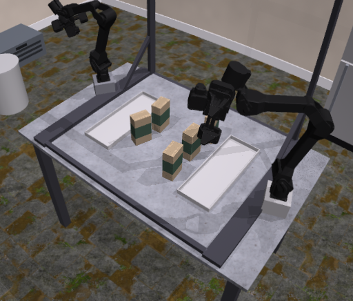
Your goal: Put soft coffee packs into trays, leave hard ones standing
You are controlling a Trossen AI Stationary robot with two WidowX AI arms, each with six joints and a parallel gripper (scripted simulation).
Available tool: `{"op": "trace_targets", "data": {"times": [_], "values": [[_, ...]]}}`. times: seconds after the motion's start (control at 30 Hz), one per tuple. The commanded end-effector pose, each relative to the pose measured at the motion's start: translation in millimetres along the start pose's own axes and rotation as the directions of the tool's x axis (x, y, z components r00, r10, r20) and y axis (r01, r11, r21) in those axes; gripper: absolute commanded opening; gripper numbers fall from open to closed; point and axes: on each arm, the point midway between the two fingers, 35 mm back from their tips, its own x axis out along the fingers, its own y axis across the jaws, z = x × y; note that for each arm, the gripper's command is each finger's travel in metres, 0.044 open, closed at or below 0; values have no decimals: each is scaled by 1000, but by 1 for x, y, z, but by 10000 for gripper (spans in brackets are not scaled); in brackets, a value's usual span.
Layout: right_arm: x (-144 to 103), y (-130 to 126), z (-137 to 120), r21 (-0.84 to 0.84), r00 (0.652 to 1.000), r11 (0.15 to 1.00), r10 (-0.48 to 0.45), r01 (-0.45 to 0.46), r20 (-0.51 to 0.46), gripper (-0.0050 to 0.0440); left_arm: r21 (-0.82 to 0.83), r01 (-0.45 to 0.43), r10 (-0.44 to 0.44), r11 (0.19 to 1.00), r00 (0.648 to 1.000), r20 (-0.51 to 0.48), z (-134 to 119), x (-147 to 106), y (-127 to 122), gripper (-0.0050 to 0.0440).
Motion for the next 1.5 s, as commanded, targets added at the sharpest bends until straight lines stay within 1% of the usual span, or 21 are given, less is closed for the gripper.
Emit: {"op": "trace_targets", "data": {"times": [0.0, 0.53, 0.57, 0.63, 0.73, 0.8, 0.9, 0.93, 1.03, 1.1, 1.2, 1.27, 1.37, 1.43, 1.47], "values": [[-3, 1, -5, 12, 1000, 1000, -4, 4, -13, 440, -19, -6, 6, 1000, 1000, -1, -3, -1, 7, 440], [-3, 1, -5, 12, 1000, 1000, -4, 4, -13, 440, -19, -6, 6, 1000, 1000, -1, -3, -1, 7, 440], [-3, 1, -5, 12, 1000, 1000, -4, 4, -13, 358, -50, -1, 2, 999, 1000, 24, 5, -3, 7, 354], [-3, 1, -5, 12, 1000, 1000, -4, 4, -13, 358, -112, 12, -3, 994, 997, 75, 19, -8, 8, 354], [-3, 1, -5, 12, 1000, 1000, -4, 4, -13, 358, -191, 54, -23, 980, 987, 158, 41, -16, 3, 354], [-3, 1, -5, 12, 1000, 1000, -4, 4, -13, 358, -198, 58, -25, 978, 986, 166, 43, -16, 2, 354], [-3, 1, -5, 12, 1000, 1000, -4, 4, -13, 358, -268, 119, -51, 956, 968, 247, 65, -26, -5, 354], [-3, 1, -5, 12, 1000, 1000, -4, 4, -13, 358, -269, 120, -51, 956, 968, 248, 66, -27, -5, 354], [-3, 1, -5, 12, 1000, 1000, -4, 4, -13, 358, -329, 195, -83, 924, 942, 324, 87, -38, -13, 354], [-3, 1, -5, 12, 1000, 1000, -4, 4, -13, 358, -329, 195, -83, 924, 942, 324, 87, -38, -13, 354], [-3, 1, -5, 12, 1000, 1000, -4, 4, -13, 358, -378, 280, -119, 883, 910, 396, 107, -51, -21, 354], [-3, 1, -5, 12, 1000, 1000, -4, 4, -13, 358, -379, 283, -121, 881, 909, 399, 110, -53, -23, 354], [-3, 1, -5, 12, 1000, 1000, -4, 4, -13, 358, -415, 375, -161, 829, 871, 465, 128, -68, -32, 354], [-3, 1, -5, 12, 1000, 1000, -4, 4, -13, 358, -416, 377, -162, 827, 870, 466, 130, -69, -33, 354], [-3, 1, -5, 12, 1000, 1000, -4, 4, -13, 358, -425, 409, -178, 808, 856, 486, 136, -74, -36, 354]]}}
